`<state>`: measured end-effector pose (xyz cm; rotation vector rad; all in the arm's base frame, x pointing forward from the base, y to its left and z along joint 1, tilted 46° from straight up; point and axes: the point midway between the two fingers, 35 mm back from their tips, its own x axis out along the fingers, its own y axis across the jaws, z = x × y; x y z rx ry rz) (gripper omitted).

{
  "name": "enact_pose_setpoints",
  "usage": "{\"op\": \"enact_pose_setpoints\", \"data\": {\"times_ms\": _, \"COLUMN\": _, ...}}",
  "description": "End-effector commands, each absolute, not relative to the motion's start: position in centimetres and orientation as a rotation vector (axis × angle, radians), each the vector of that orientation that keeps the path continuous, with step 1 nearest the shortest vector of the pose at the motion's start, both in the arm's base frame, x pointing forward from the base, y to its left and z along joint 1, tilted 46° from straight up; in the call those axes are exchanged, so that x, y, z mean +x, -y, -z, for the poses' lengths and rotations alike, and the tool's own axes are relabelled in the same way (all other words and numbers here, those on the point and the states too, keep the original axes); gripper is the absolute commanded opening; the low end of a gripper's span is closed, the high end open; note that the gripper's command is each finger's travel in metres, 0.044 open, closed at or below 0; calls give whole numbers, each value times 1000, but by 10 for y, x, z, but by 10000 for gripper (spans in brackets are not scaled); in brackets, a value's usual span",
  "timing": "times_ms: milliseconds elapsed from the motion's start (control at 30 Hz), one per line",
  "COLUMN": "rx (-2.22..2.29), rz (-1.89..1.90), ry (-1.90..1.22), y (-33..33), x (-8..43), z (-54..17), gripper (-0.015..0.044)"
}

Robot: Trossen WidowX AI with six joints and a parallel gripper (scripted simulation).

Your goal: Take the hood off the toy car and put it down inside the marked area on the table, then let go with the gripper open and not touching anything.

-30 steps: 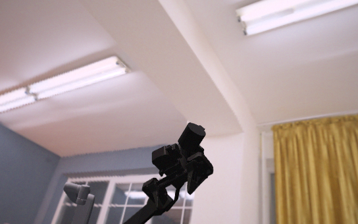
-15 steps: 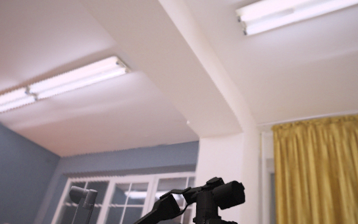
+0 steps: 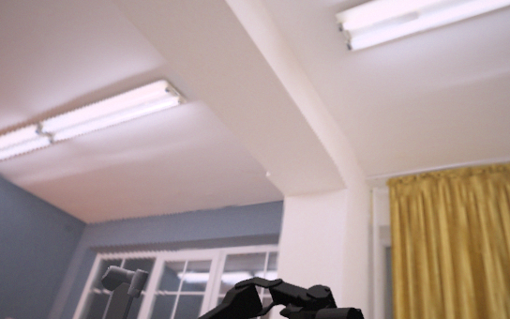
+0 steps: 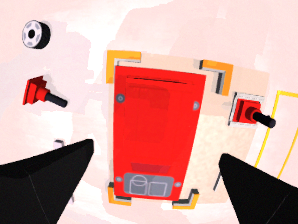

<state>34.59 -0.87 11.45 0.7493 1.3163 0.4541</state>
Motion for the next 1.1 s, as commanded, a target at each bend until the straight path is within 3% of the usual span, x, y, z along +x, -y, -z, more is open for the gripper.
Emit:
{"op": "enact_pose_setpoints", "data": {"times_ms": 0, "rx": 741, "rz": -470, "ry": -1313, "y": 6, "x": 346, "z": -113, "gripper": 440}}
{"op": "enact_pose_setpoints", "data": {"times_ms": 1067, "rx": 741, "rz": -470, "ry": -1313, "y": -11, "x": 351, "z": -94, "gripper": 440}}
